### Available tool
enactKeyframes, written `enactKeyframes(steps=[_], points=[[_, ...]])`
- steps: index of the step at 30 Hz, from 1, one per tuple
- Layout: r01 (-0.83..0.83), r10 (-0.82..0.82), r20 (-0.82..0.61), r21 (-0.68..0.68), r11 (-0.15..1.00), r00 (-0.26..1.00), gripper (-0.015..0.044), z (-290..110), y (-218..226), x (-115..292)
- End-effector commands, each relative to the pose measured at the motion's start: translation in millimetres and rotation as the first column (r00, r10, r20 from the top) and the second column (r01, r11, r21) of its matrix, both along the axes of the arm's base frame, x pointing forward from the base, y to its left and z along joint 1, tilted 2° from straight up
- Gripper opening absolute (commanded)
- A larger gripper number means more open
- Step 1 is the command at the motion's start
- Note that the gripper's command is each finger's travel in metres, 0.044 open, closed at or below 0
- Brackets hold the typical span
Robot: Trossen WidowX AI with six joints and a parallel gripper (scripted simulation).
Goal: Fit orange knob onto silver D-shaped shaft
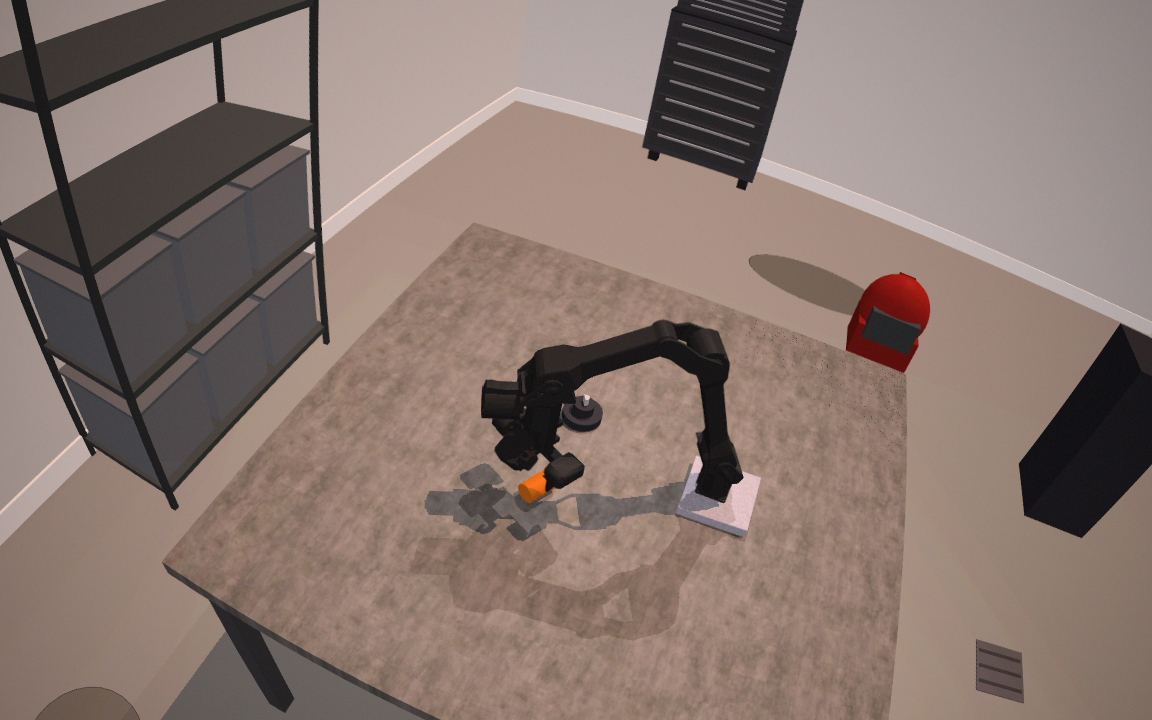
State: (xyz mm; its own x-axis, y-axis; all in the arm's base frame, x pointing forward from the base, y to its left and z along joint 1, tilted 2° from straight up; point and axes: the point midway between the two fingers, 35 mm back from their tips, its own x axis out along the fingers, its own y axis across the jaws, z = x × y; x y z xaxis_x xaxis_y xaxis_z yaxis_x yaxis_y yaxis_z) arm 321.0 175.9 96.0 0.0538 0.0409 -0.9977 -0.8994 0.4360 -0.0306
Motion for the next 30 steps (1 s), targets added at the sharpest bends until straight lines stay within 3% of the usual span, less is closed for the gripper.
enactKeyframes(steps=[1,30], points=[[-0.008,0.008,-0.012,-0.003,1.000,1.000,0.0440,-11,0,-2],[-0.008,0.008,-0.012,-0.003,1.000,1.000,0.0440,-54,1,-1]])
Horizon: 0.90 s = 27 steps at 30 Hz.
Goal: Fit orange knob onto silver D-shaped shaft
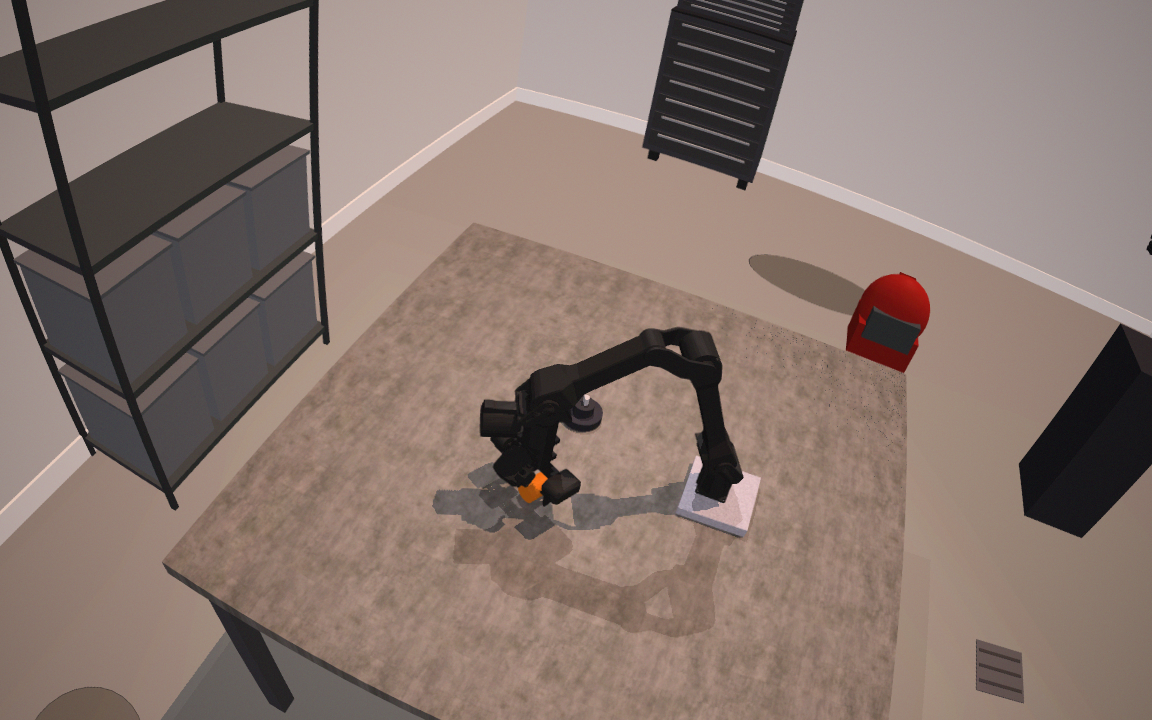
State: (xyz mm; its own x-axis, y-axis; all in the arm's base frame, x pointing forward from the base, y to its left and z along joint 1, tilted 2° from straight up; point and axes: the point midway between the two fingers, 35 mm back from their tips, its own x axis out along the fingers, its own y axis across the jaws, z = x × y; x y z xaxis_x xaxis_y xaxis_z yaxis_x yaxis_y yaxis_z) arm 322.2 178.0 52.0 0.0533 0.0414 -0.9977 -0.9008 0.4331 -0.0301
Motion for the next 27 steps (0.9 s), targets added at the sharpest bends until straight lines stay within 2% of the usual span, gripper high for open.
enactKeyframes(steps=[1,4,12,23,27], points=[[-0.005,0.005,-0.012,-0.003,1.000,1.000,0.0440,-11.1,-0.7,-2.6],[-0.005,0.005,-0.012,-0.003,1.000,1.000,0.0440,-12.2,-0.7,-2.6],[-0.005,0.005,-0.012,-0.003,1.000,1.000,0.0240,-12.2,-0.7,-2.6],[-0.005,0.005,-0.012,-0.003,1.000,1.000,0.0240,-12.2,-0.7,-2.6],[-0.005,0.005,-0.012,-0.003,1.000,1.000,0.0213,-12.2,-0.7,-2.6]])
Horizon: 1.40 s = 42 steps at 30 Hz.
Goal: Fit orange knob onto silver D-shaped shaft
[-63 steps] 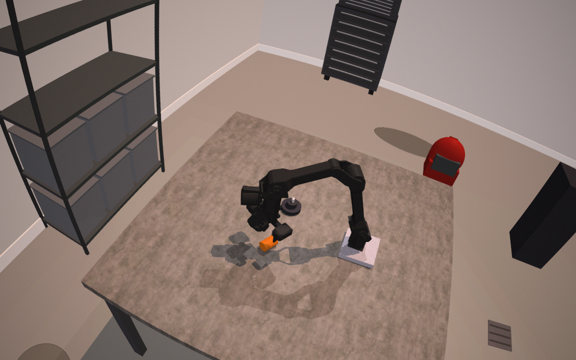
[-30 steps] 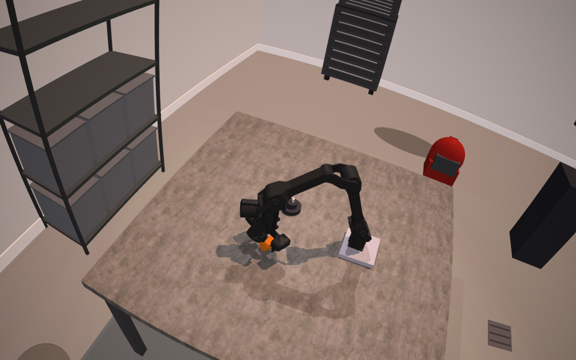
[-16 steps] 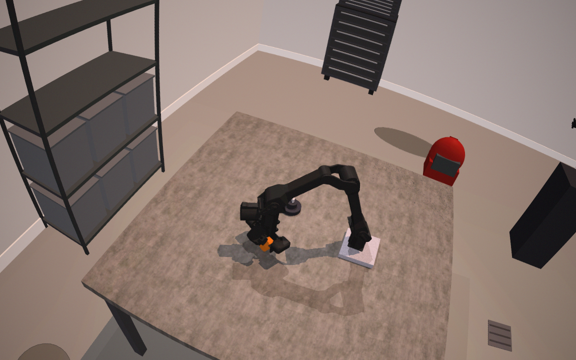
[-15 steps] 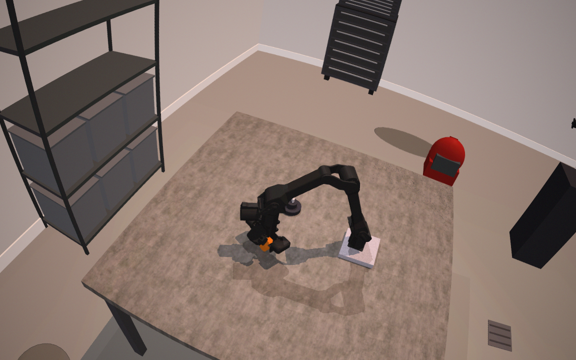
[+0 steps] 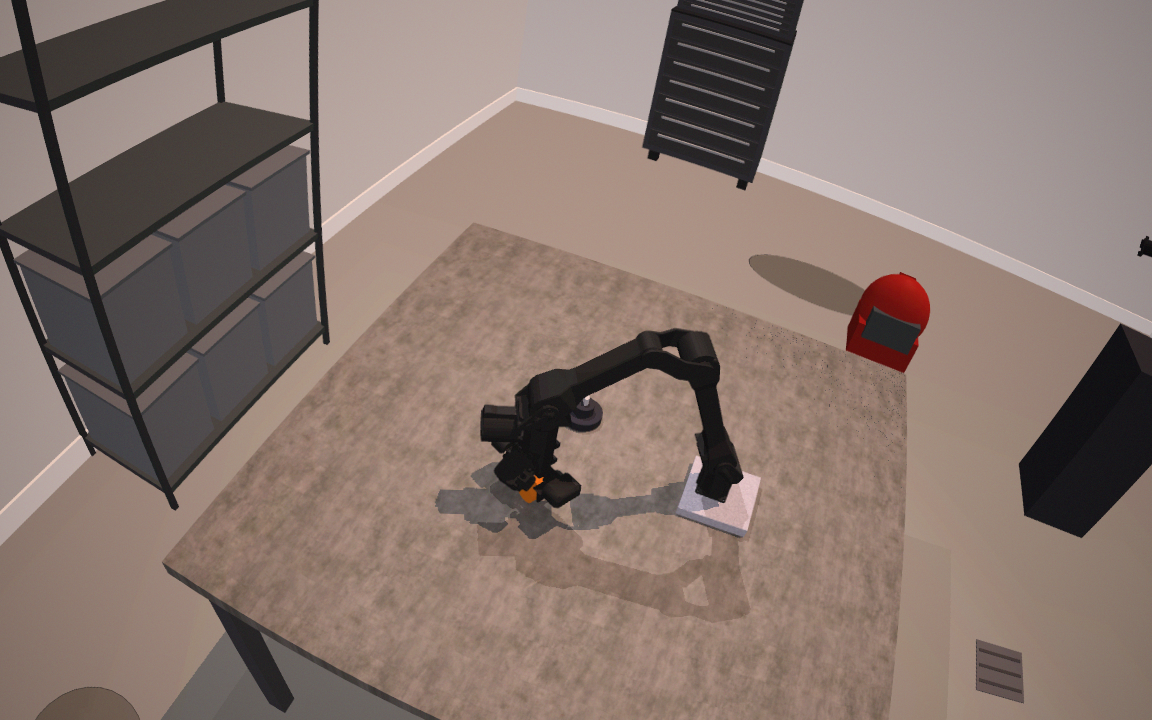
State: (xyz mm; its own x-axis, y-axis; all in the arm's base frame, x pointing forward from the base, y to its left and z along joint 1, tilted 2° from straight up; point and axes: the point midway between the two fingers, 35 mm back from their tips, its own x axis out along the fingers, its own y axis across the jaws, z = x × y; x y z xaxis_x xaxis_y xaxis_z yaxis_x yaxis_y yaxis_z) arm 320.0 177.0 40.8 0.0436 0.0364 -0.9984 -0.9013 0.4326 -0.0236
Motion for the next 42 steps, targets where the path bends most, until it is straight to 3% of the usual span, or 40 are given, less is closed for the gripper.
enactKeyframes(steps=[1,11,42], points=[[-0.004,0.004,-0.002,0.002,1.000,1.000,0.0207,-1,0,0],[-0.003,0.003,0.006,0.017,1.000,1.000,0.0179,0,-1,-1],[-0.057,-0.036,0.206,0.427,0.903,0.978,0.0179,13,-26,-12]])
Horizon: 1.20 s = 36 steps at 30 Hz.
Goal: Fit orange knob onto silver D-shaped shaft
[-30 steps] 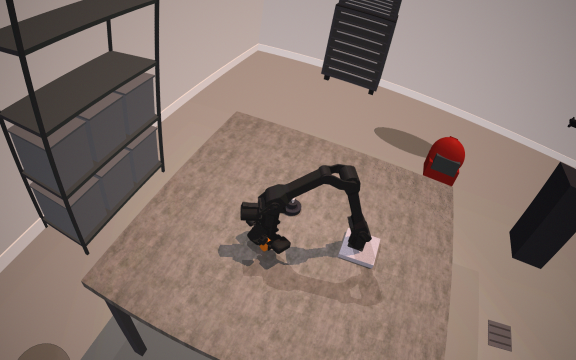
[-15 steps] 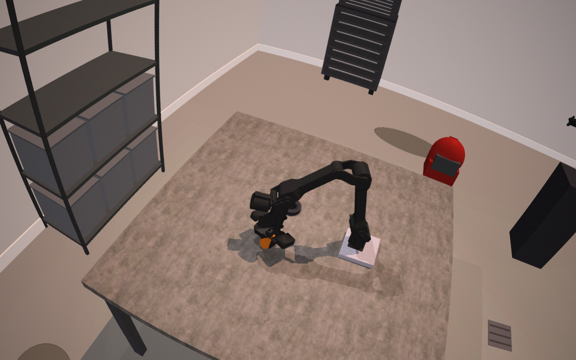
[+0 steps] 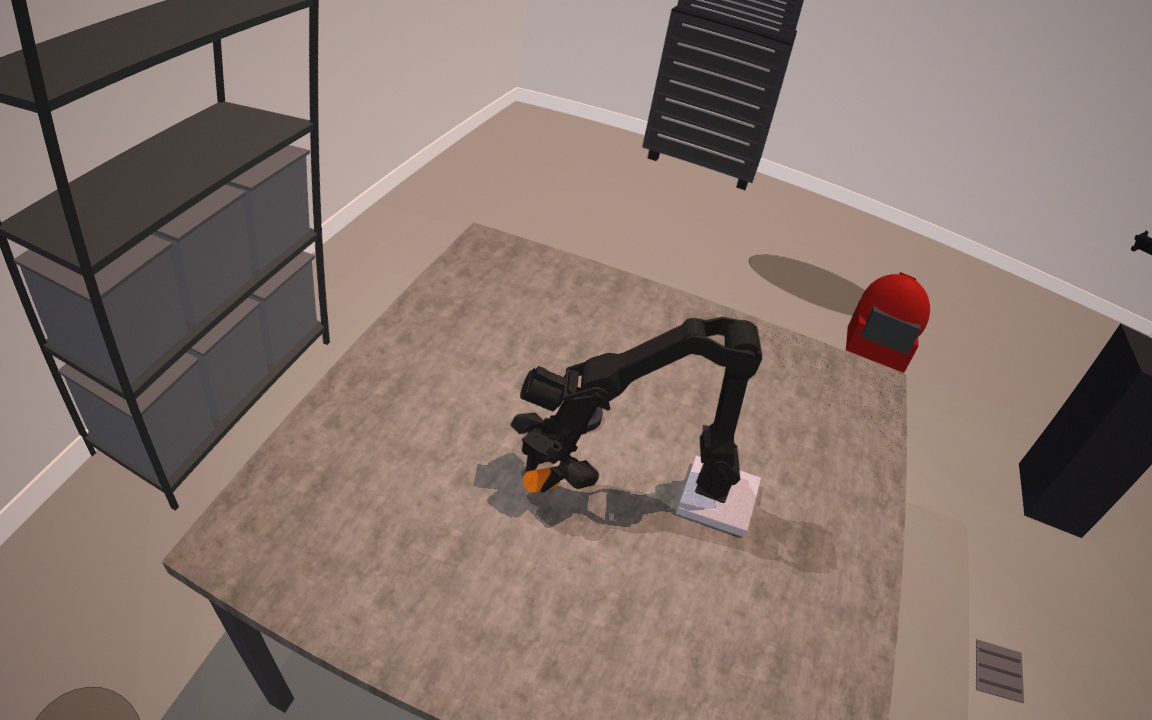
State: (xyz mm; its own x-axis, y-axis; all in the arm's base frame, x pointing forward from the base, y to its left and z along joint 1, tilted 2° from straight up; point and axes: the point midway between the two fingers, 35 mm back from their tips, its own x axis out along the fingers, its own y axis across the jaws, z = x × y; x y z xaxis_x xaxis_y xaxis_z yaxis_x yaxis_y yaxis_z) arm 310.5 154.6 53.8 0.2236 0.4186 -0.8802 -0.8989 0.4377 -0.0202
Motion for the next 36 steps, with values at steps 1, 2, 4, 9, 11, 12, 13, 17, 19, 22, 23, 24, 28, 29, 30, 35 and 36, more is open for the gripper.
enactKeyframes(steps=[1,2,4,9,11,12,13,17,19,22,23,24,28,29,30,35,36], points=[[-0.007,0.006,0.031,0.058,0.998,1.000,0.0179,0,-4,-3],[-0.008,0.005,0.037,0.071,0.997,0.999,0.0179,1,-5,-4],[-0.010,0.005,0.049,0.095,0.995,0.999,0.0179,1,-7,-4],[-0.015,0.003,0.079,0.156,0.988,0.997,0.0179,1,-11,-6],[-0.017,0.001,0.090,0.180,0.983,0.996,0.0179,1,-12,-7],[-0.019,0.000,0.096,0.192,0.981,0.995,0.0179,1,-13,-7],[-0.020,-0.001,0.102,0.204,0.979,0.995,0.0179,1,-14,-8],[-0.027,-0.005,0.125,0.250,0.968,0.992,0.0179,1,-17,-9],[-0.030,-0.007,0.136,0.272,0.962,0.991,0.0179,1,-19,-10],[-0.036,-0.012,0.152,0.305,0.952,0.988,0.0179,1,-21,-11],[-0.038,-0.013,0.157,0.316,0.948,0.987,0.0179,1,-22,-12],[-0.040,-0.015,0.162,0.327,0.944,0.987,0.0179,1,-23,-12],[-0.049,-0.022,0.184,0.370,0.928,0.983,0.0179,0,-26,-13],[-0.051,-0.024,0.190,0.382,0.923,0.982,0.0179,0,-27,-14],[-0.054,-0.026,0.195,0.393,0.918,0.980,0.0179,0,-28,-14],[-0.068,-0.038,0.224,0.450,0.890,0.974,0.0179,-2,-32,-16],[-0.071,-0.041,0.229,0.461,0.884,0.973,0.0179,-2,-33,-17]])
